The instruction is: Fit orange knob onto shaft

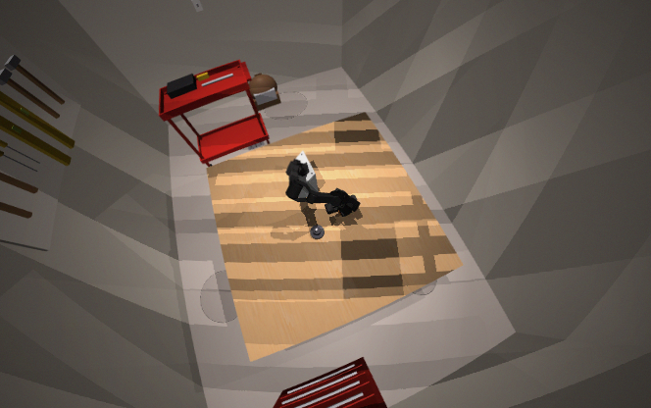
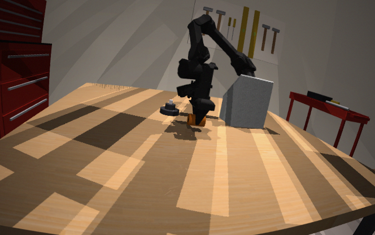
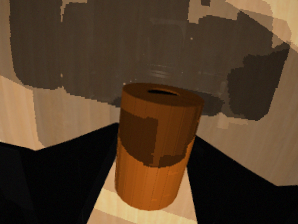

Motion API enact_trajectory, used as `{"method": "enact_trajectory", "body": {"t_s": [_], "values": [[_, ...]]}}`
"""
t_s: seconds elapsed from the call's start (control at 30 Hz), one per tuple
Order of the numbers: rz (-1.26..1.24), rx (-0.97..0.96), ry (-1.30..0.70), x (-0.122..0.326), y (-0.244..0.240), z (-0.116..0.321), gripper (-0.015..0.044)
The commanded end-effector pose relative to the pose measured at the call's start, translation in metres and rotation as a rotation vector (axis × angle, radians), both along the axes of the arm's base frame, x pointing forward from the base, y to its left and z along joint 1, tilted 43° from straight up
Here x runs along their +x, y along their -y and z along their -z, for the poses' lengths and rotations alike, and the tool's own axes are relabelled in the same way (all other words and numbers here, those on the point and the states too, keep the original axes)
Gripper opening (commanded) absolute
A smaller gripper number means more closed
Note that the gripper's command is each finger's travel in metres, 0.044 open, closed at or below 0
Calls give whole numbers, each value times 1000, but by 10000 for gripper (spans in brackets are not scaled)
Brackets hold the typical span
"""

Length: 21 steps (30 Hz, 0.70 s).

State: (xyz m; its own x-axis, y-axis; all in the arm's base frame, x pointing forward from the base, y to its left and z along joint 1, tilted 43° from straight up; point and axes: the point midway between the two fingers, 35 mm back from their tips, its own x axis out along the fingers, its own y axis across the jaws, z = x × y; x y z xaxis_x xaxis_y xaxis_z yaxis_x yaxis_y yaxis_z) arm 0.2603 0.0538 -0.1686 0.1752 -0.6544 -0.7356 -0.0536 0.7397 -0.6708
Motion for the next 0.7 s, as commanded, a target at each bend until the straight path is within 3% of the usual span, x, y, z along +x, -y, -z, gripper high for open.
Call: {"method": "enact_trajectory", "body": {"t_s": [0.0,0.67], "values": [[83,21,71,0,0,0,181],[468,112,413,0,0,0,181]]}}
